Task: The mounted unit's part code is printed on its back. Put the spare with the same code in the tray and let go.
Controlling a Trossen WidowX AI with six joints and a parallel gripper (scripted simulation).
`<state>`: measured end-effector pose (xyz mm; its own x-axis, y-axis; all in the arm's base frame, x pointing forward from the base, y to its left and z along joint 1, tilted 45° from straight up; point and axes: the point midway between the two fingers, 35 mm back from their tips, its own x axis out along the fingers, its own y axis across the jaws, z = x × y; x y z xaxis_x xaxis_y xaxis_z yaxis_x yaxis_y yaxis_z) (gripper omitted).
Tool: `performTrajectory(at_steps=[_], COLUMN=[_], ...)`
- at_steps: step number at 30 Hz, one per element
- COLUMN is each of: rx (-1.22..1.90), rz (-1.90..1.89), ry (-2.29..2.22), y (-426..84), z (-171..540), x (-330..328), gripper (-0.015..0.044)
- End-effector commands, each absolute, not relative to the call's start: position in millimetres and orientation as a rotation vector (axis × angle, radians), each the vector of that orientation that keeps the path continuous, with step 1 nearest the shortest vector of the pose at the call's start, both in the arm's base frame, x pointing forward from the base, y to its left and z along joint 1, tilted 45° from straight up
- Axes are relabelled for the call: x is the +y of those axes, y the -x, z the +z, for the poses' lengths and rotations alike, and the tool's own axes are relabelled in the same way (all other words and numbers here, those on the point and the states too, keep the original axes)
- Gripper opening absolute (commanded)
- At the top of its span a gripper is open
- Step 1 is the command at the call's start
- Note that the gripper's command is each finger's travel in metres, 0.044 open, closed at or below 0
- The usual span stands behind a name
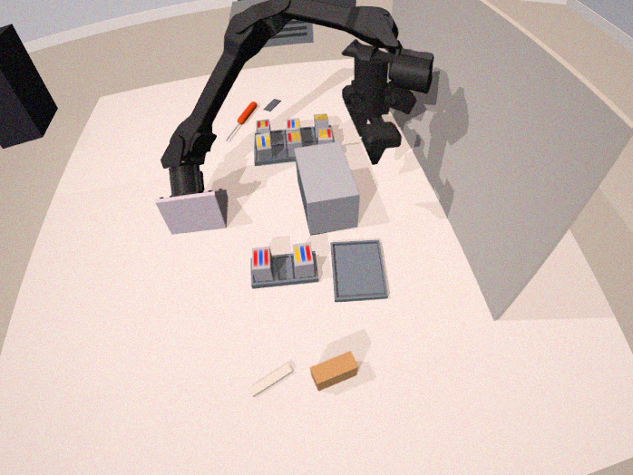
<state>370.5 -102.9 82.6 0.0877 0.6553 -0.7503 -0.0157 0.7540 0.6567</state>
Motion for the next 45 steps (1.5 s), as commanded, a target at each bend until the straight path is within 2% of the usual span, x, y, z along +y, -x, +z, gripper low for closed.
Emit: performTrajectory(at_steps=[1,15,23,30,35,40,45], rx=[1.407,1.431,1.621,1.663,1.66,1.66,1.66], rz=[0.571,0.519,-0.102,-0.73,-0.791,-0.791,-0.79], ry=[-0.559,-0.609,-1.205,-1.791,-1.847,-1.847,-1.847], y=[-373.6,-366.7,-263.5,-145.3,-134.3,-136.8,-137.2], z=[83.7,77.5,12.6,-33.3,-36.7,-60.7,-68.4], x=[-95.0,-104.4,-185.1,-201.4,-199.6,-181.7,-175.0], gripper=[0.044,0.044,0.044,0.044,0.044,0.0309,0.03])
